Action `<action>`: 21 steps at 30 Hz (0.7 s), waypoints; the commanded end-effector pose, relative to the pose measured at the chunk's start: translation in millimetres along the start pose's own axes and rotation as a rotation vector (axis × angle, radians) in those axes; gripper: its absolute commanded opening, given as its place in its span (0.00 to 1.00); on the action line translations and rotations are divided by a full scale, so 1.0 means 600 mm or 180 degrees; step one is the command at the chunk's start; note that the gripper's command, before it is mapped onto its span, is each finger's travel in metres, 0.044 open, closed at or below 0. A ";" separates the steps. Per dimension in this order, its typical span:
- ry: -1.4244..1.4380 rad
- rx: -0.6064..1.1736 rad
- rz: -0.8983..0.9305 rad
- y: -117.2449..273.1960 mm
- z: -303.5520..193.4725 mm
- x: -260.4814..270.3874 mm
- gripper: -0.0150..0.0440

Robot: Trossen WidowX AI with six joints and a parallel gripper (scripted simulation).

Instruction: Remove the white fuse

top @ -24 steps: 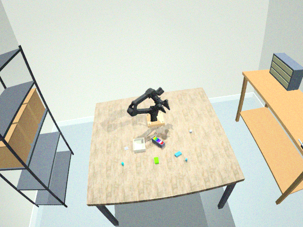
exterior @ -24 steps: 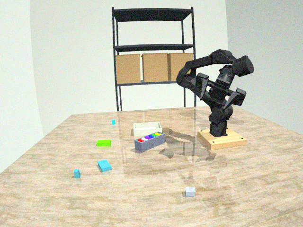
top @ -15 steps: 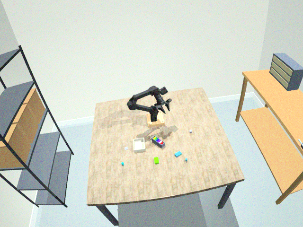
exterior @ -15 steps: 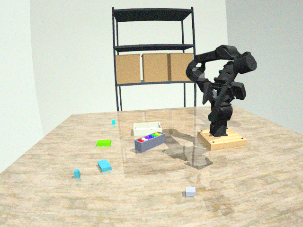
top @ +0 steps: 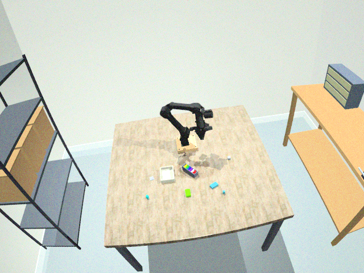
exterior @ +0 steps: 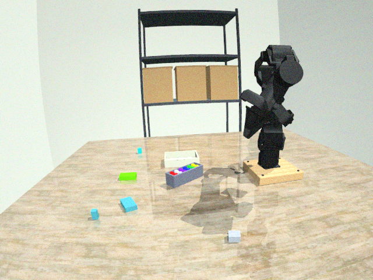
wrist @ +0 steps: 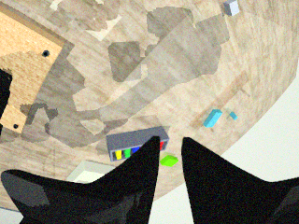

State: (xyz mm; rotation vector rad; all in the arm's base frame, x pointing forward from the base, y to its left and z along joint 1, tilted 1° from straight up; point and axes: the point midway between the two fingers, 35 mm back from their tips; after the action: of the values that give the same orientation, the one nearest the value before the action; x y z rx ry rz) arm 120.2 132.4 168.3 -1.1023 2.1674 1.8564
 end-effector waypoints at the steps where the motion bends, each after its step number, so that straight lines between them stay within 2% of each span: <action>1: -0.3044 0.0419 0.0663 -0.066 -0.024 -0.064 0.37; 21: -0.8112 0.1911 0.1153 -0.238 -0.179 -0.117 0.37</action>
State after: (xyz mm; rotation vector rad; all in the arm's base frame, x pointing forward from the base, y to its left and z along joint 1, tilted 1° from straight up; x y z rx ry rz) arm 246.6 101.2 126.8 0.9681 1.1651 1.1533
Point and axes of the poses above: the point midway between the two fingers, 35 mm back from their tips, its own y axis back along the fingers, its own x axis across the jaws, z = x × y, and after that the axes turned 15 degrees about -y, right-handed
